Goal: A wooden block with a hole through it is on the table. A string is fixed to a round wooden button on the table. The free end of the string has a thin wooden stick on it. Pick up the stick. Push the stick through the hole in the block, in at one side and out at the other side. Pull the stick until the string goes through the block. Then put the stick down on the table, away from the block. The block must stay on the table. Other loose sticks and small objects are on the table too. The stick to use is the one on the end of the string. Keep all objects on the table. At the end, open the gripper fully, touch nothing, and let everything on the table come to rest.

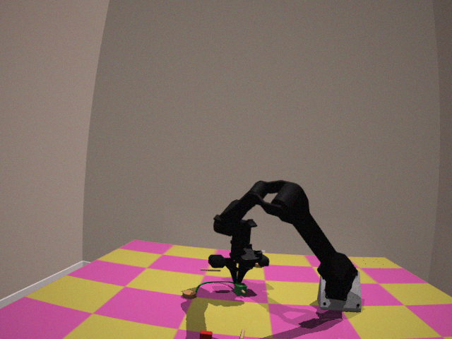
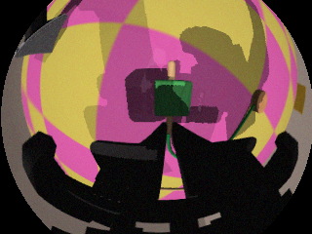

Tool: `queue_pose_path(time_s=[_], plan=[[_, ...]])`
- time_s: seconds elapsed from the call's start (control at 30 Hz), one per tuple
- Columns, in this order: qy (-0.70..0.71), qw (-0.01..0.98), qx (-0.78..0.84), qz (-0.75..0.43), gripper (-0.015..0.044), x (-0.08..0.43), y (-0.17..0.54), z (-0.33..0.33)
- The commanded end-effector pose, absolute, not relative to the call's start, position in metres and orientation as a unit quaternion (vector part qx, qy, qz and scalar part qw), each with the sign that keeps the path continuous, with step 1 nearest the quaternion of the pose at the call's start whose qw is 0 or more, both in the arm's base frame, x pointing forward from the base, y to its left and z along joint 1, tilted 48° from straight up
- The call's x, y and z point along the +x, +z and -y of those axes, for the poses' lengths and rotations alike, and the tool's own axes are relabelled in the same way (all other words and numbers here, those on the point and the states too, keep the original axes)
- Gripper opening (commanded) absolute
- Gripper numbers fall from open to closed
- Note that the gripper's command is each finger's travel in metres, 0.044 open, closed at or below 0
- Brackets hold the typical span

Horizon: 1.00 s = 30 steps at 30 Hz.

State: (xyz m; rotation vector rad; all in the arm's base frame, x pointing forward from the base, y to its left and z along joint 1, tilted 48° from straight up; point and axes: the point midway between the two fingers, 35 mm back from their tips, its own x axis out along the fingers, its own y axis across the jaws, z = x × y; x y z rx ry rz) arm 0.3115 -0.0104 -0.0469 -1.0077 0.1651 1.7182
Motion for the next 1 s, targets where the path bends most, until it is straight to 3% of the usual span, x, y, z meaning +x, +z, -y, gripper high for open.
queue_pose_path(time_s=[0.0,0.17,0.33,0.47,0.67,0.97], plan=[[0.724,0.542,-0.421,-0.069,0.0000,0.307,-0.043,0.005],[0.724,0.542,-0.421,-0.069,0.0000,0.306,-0.042,0.004],[0.723,0.541,-0.424,-0.069,0.0123,0.308,-0.043,0.007],[0.723,0.541,-0.424,-0.069,0.0123,0.309,-0.041,0.009],[0.723,0.540,-0.424,-0.071,0.0123,0.314,0.009,0.064],[0.719,0.547,-0.421,-0.077,0.0123,0.314,0.008,0.063]])
